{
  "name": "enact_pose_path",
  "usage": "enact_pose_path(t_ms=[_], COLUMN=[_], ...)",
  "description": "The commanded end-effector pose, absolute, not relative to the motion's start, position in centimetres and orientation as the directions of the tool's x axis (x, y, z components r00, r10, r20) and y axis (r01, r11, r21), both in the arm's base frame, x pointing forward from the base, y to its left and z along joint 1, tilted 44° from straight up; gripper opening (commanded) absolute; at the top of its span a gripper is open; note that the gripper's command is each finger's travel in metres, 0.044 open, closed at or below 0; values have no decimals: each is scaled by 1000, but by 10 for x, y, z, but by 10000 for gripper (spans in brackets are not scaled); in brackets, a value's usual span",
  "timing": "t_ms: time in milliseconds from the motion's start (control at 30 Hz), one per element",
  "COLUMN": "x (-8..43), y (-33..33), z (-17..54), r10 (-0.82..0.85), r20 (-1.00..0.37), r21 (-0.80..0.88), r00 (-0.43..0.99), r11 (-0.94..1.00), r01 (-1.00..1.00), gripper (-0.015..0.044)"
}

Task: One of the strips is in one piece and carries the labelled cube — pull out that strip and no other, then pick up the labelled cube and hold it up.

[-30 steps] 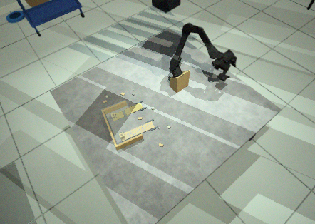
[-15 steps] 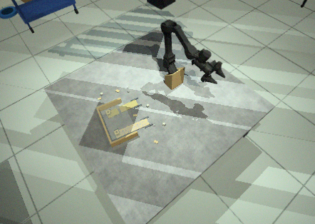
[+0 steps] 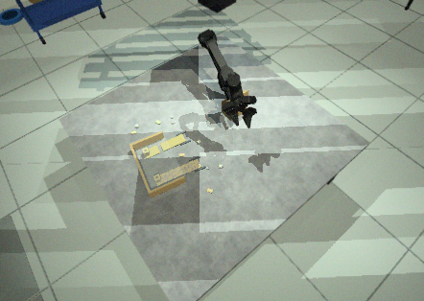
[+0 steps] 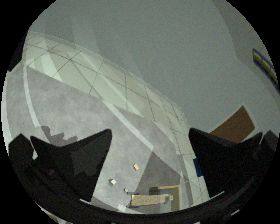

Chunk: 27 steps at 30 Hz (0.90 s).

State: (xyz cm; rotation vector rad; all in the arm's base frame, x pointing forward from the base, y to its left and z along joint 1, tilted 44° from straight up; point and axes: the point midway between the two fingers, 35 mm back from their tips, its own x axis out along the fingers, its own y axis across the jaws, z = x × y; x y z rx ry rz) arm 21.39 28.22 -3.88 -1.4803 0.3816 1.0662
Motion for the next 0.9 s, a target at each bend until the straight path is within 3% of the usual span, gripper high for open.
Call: enact_pose_path(t_ms=[0, 233, 433, 867], x=[259, 307, 312, 312], y=[227, 119, 31, 28], z=[-22, 13, 41, 42], r10=[182, -163, -452, -461], r20=[-720, -575, -451, -447], r21=[-667, -725, -692, -690], r00=[669, 801, 769, 766], r11=[82, 555, 721, 723], r01=[-740, -408, 18, 32], gripper=[400, 400, 400, 400])
